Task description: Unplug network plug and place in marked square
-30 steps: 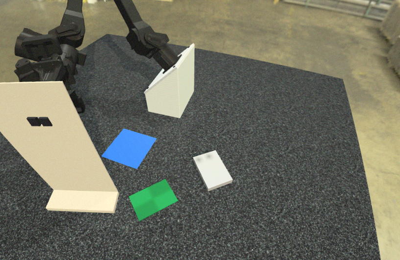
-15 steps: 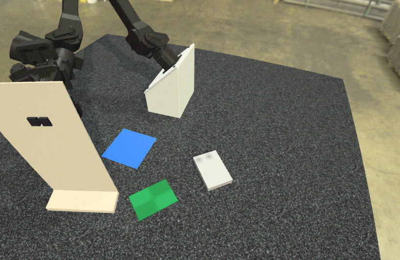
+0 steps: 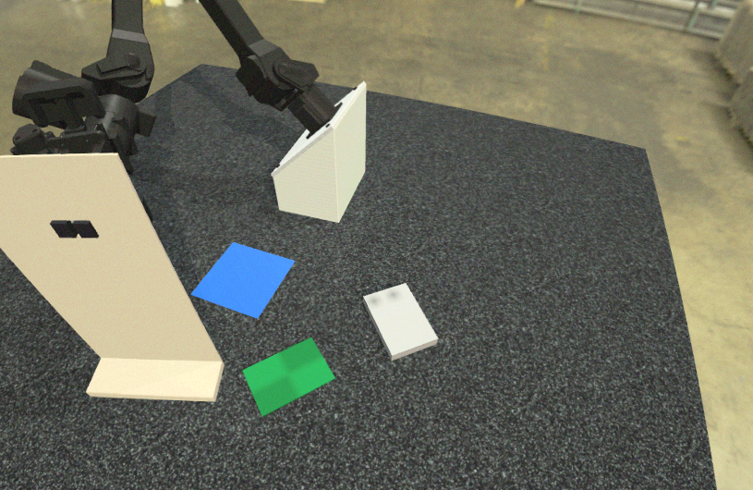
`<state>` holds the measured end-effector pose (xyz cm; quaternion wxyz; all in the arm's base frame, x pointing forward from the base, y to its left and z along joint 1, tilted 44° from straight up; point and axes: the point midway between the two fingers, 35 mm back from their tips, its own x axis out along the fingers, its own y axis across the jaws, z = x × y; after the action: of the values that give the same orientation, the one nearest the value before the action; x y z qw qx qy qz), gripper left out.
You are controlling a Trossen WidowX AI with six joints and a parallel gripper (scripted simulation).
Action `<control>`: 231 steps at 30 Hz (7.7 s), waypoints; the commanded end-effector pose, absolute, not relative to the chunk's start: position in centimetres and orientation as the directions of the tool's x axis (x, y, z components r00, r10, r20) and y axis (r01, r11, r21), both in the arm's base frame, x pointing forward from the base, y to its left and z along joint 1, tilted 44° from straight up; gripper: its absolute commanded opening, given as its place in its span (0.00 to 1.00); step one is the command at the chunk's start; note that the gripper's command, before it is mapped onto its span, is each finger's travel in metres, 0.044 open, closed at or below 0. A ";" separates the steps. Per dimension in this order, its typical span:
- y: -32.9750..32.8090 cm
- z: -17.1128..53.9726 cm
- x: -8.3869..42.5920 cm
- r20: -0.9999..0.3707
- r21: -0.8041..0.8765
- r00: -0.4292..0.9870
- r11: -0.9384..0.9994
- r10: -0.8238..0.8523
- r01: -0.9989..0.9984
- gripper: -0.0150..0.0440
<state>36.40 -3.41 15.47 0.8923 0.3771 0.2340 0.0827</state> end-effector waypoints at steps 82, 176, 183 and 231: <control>-3.9 16.2 33.3 -0.356 0.714 0.878 0.699 0.321 0.033 0.25; -1.4 18.6 29.5 -0.416 0.729 0.878 0.663 0.237 0.167 0.25; -2.2 15.2 30.3 -0.480 0.728 0.867 0.612 0.135 0.308 0.25; -8.1 0.5 23.0 -0.508 0.546 0.535 0.227 -0.676 0.806 0.25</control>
<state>24.16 -7.75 1.02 0.7825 0.4115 0.0970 -0.4571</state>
